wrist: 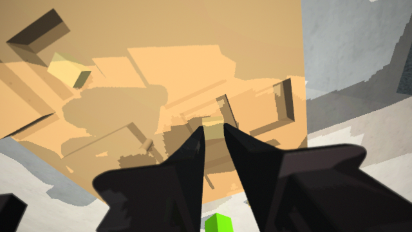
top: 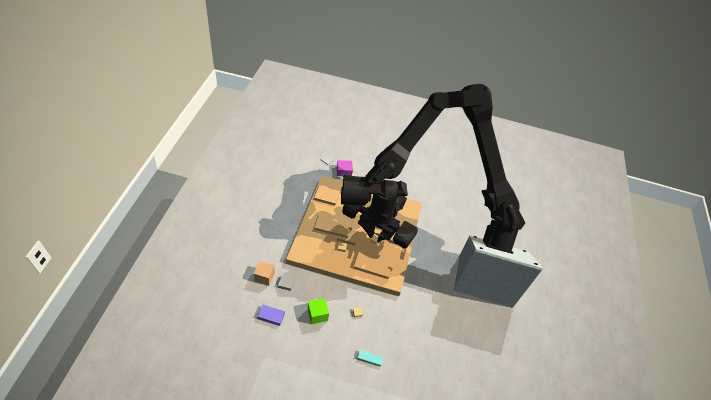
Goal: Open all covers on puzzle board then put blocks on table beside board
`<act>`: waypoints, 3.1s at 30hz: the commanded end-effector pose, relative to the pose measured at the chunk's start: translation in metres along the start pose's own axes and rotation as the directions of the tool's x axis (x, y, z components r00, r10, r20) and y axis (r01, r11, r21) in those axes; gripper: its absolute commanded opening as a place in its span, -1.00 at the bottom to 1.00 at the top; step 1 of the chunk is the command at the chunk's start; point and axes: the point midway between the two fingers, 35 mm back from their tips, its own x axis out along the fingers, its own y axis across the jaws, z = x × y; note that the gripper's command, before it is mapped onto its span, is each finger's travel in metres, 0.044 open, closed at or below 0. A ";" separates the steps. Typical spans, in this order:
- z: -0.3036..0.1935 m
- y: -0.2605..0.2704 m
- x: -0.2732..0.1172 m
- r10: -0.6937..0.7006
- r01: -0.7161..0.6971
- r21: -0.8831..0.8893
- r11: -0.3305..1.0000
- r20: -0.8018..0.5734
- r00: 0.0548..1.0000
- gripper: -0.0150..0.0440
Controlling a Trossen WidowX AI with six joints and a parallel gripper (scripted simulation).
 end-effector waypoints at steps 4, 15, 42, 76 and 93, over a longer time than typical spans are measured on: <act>-0.001 0.001 -0.011 0.004 -0.004 0.005 1.000 -0.007 1.000 -0.22; -0.001 0.001 -0.025 0.004 -0.004 0.004 1.000 -0.006 1.000 -0.22; -0.001 0.000 -0.081 0.003 -0.003 0.003 1.000 -0.007 1.000 -0.22; -0.113 -0.060 -0.091 -0.004 0.004 -0.004 1.000 -0.039 0.999 -0.22; -0.159 -0.108 -0.089 -0.005 0.005 -0.001 1.000 -0.030 1.000 -0.22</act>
